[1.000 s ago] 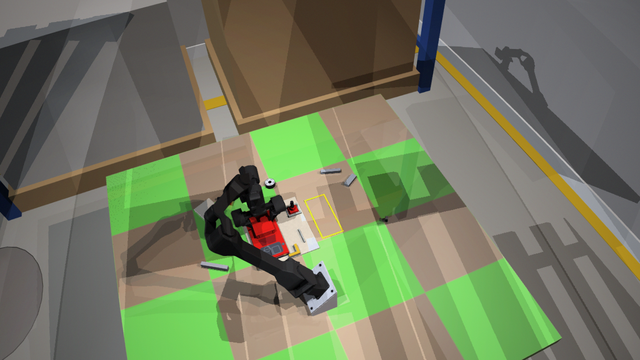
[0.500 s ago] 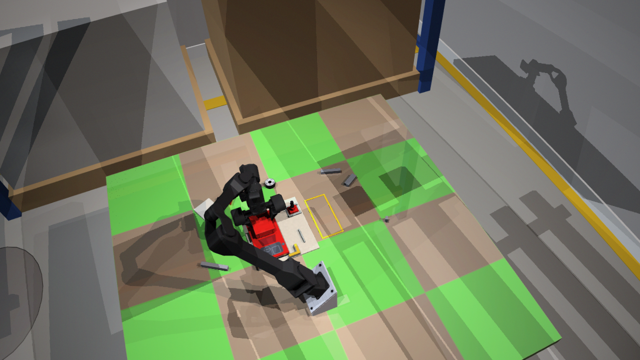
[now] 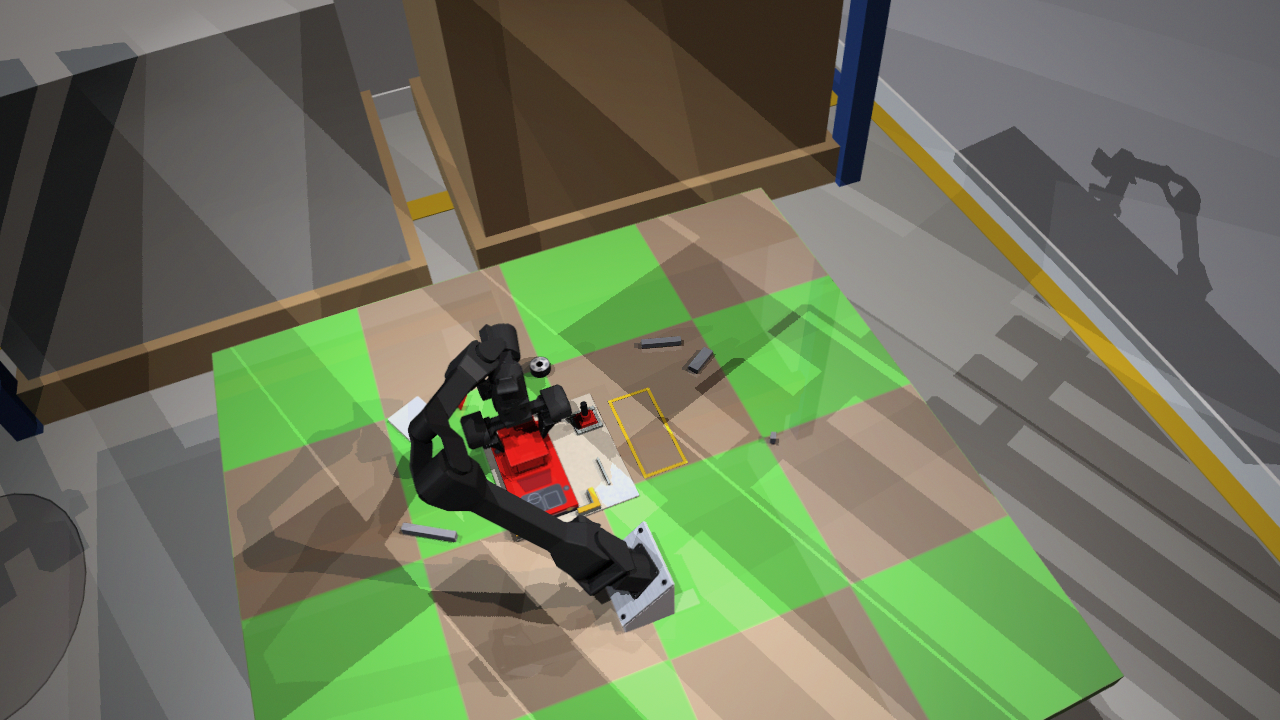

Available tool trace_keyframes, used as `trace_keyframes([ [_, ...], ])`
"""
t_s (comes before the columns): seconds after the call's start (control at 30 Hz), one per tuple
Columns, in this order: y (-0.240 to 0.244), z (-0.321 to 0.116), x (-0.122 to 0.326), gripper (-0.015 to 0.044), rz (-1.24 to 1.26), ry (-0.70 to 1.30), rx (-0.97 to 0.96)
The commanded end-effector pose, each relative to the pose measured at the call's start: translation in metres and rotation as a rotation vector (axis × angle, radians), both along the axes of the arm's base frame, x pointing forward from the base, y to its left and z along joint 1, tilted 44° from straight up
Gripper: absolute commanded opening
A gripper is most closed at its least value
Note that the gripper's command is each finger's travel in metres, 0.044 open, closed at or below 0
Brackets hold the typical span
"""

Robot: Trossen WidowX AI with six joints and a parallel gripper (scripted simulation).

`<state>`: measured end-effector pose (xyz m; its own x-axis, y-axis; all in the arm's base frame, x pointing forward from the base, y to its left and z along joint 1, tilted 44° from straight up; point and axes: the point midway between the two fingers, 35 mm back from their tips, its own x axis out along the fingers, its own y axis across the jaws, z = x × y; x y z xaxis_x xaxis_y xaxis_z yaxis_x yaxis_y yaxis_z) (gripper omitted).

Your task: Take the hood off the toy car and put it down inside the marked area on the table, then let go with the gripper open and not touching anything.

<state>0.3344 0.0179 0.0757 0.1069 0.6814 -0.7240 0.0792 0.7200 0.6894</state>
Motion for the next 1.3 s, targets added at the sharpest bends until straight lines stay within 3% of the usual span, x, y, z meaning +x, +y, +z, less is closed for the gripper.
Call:
trace_keyframes([
  [0.0, -0.004, 0.004, 0.001, 0.0000, 0.001, -0.007, -0.006],
  [0.8, -0.038, 0.040, -0.005, 0.0000, 0.000, -0.006, -0.007],
  [1.27, -0.097, -0.016, -0.004, 0.0000, -0.009, -0.001, -0.028],
])
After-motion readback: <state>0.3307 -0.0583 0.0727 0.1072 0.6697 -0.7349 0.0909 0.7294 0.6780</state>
